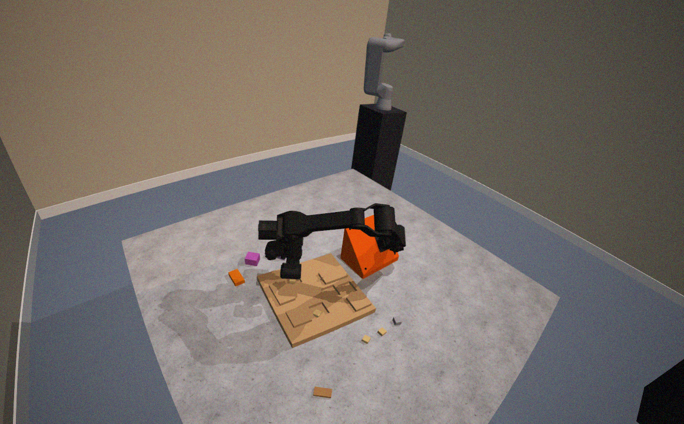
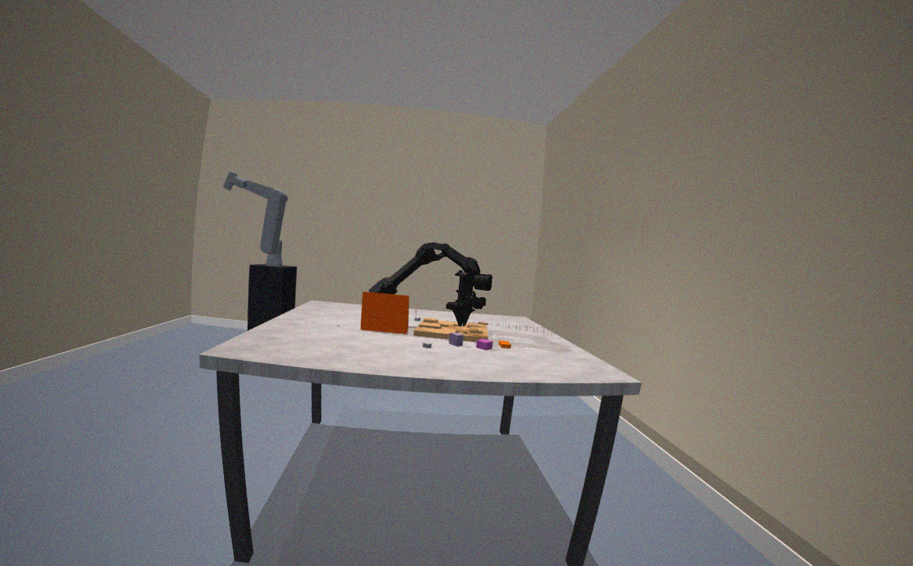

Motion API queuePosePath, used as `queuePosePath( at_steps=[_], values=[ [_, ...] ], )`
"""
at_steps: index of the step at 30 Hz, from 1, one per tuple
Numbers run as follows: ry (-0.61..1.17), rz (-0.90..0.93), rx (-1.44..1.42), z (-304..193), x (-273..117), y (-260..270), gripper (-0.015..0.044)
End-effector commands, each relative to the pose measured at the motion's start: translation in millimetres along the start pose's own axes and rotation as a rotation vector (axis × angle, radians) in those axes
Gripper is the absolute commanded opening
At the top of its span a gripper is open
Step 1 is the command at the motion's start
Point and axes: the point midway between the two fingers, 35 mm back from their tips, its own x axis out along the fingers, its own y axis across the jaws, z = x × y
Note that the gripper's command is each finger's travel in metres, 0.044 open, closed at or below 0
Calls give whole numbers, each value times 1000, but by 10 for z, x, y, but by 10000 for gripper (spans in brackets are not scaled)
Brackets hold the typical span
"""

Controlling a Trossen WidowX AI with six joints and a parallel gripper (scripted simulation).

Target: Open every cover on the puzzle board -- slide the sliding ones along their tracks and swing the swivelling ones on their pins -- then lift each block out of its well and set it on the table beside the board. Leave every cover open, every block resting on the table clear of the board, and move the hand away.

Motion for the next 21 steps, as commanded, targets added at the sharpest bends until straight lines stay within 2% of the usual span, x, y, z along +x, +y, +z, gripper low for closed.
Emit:
queuePosePath(
  at_steps=[1, 21],
  values=[
    [0, 4, 4, 0, 5, 5, 144],
    [0, 4, 3, 0, 37, 5, 144]
  ],
)
